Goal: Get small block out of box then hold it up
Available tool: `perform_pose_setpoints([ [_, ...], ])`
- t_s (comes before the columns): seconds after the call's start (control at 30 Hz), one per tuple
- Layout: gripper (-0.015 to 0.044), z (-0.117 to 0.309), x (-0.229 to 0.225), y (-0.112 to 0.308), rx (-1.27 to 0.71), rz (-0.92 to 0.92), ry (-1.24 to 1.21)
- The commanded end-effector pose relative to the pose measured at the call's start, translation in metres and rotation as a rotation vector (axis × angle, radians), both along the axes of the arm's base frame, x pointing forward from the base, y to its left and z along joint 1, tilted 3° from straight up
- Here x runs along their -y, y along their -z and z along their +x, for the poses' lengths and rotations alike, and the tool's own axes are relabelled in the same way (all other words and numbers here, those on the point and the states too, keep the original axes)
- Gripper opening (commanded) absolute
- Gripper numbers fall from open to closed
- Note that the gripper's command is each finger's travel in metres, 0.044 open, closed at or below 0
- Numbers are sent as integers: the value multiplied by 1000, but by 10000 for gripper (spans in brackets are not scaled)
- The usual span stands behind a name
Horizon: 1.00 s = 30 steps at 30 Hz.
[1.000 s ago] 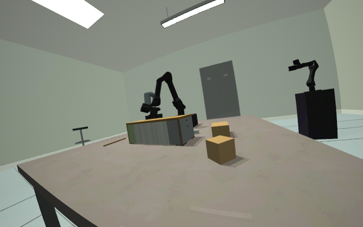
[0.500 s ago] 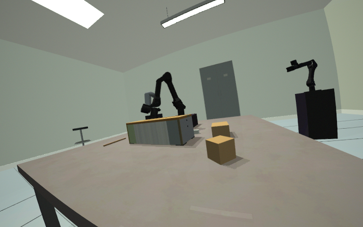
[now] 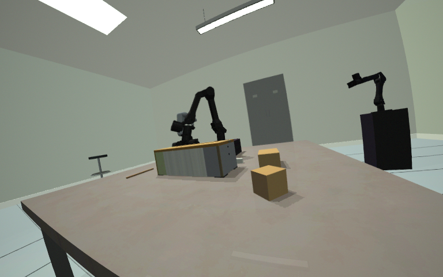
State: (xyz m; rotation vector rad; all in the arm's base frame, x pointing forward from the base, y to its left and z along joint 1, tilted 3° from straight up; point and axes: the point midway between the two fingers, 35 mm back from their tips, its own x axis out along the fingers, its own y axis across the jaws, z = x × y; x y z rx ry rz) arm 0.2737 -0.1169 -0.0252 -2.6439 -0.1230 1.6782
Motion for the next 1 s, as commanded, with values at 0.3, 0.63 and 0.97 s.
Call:
perform_pose_setpoints([
  [0.3, 0, 0, 2, -30, 14, -8, 57],
  [0.63, 0, -9, -1, -66, 24, -12, 208],
  [0.97, 0, -23, -7, -100, 47, -11, 361],
])
